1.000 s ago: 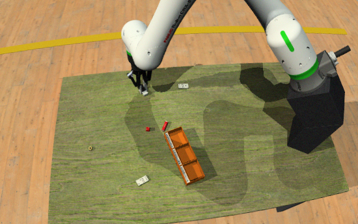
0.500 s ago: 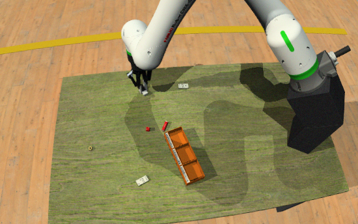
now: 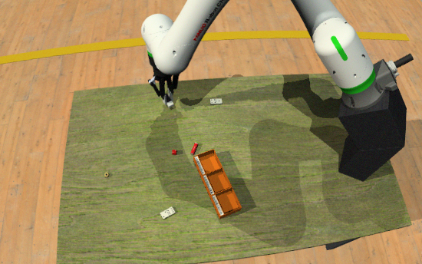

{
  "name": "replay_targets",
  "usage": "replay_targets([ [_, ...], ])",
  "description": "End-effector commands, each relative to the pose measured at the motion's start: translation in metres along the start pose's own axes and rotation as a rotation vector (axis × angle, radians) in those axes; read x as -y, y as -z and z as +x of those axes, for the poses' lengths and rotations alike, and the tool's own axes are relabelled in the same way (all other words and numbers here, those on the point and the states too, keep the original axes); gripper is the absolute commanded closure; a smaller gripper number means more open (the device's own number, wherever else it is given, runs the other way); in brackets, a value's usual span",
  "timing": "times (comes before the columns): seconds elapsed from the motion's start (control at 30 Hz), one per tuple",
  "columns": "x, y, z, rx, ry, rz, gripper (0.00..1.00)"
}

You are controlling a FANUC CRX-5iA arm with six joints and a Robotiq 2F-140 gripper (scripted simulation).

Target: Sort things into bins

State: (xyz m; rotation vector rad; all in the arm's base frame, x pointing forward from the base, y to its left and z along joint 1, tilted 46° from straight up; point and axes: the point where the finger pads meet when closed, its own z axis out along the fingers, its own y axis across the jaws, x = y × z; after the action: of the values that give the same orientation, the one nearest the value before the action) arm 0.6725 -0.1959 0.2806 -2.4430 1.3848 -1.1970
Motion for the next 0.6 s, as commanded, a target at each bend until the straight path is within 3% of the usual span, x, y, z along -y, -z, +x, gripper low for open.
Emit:
replay_targets([
  [0.0, 0.0001, 0.0153, 0.0001, 0.0, 0.0, 0.0, 0.8],
  [0.57, 0.0001, 0.0186, 0.0001, 0.0, 0.0, 0.0, 0.8],
])
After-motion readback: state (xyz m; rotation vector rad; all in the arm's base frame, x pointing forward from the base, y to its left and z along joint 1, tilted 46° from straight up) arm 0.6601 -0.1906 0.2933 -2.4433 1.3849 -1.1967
